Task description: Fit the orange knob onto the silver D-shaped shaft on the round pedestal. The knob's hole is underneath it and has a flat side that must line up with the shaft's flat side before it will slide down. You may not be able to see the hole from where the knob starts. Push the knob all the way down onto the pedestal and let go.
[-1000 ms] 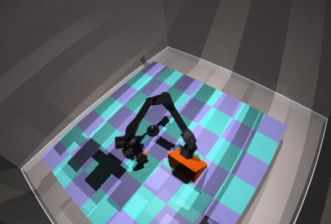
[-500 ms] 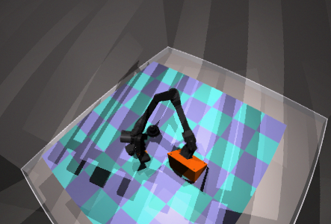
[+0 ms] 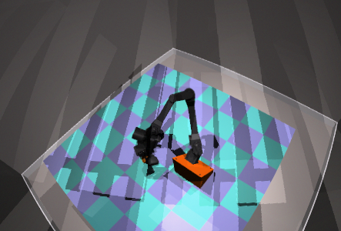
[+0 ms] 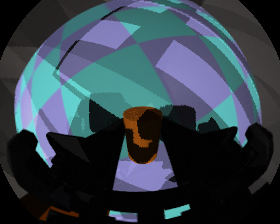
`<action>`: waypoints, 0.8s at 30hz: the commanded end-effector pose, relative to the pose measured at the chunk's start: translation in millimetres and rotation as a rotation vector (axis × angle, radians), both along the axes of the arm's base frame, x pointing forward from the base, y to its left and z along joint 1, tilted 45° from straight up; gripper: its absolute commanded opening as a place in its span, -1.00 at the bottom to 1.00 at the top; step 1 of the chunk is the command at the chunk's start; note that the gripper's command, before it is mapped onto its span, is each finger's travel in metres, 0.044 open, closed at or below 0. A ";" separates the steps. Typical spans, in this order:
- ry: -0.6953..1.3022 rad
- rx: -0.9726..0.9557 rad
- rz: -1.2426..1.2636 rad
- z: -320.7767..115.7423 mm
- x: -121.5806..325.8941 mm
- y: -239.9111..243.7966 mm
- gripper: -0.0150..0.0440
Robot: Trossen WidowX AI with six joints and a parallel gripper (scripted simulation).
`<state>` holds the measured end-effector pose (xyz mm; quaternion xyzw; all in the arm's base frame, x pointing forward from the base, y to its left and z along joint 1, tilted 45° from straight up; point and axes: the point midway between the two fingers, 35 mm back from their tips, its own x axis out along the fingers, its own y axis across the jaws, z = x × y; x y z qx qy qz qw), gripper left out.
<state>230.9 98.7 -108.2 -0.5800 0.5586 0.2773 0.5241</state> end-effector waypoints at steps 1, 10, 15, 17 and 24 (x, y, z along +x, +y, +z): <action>-0.009 0.065 0.023 3.6 -2.6 -2.5 0.12; -0.031 0.189 0.063 10.1 -5.6 -7.5 0.12; -0.043 0.256 0.084 13.4 -7.3 -10.6 0.12; -0.047 0.283 0.093 14.7 -8.0 -11.9 0.12; -0.064 0.374 0.122 18.7 -10.3 -16.7 0.12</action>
